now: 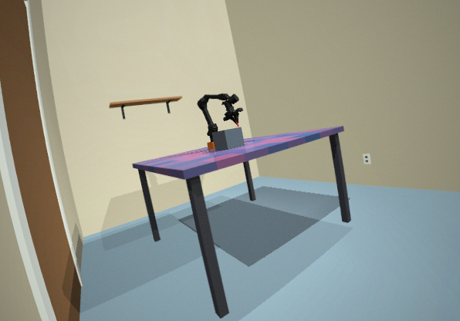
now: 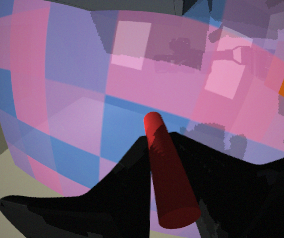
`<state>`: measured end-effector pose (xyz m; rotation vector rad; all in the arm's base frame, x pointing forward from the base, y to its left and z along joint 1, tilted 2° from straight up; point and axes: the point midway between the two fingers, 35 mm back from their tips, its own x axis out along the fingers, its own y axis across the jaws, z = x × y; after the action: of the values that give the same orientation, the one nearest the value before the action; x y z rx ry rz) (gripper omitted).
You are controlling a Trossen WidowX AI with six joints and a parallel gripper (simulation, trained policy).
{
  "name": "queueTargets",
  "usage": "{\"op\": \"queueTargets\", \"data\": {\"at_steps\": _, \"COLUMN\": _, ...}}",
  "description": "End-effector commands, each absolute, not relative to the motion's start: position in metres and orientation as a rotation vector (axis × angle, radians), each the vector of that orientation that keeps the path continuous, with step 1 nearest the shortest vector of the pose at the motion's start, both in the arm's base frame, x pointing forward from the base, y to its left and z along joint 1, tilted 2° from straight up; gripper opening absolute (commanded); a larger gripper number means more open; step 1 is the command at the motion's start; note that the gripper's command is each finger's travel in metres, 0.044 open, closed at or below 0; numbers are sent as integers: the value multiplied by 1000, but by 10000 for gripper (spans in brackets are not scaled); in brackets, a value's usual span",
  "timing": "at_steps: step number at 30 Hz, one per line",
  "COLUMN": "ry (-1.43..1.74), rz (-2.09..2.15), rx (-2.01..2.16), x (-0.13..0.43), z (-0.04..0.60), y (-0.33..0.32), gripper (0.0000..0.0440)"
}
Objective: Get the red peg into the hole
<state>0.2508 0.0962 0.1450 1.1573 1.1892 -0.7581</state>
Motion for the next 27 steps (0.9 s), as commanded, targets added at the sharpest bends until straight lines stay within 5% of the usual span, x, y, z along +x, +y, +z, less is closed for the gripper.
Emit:
{"op": "queueTargets", "data": {"at_steps": 1, "ry": 1158, "rz": -762, "rx": 1154, "x": 256, "z": 154, "y": 84, "gripper": 0}}
{"op": "queueTargets", "data": {"at_steps": 27, "ry": 1089, "rz": -909, "rx": 1128, "x": 279, "z": 161, "y": 4, "gripper": 0}}
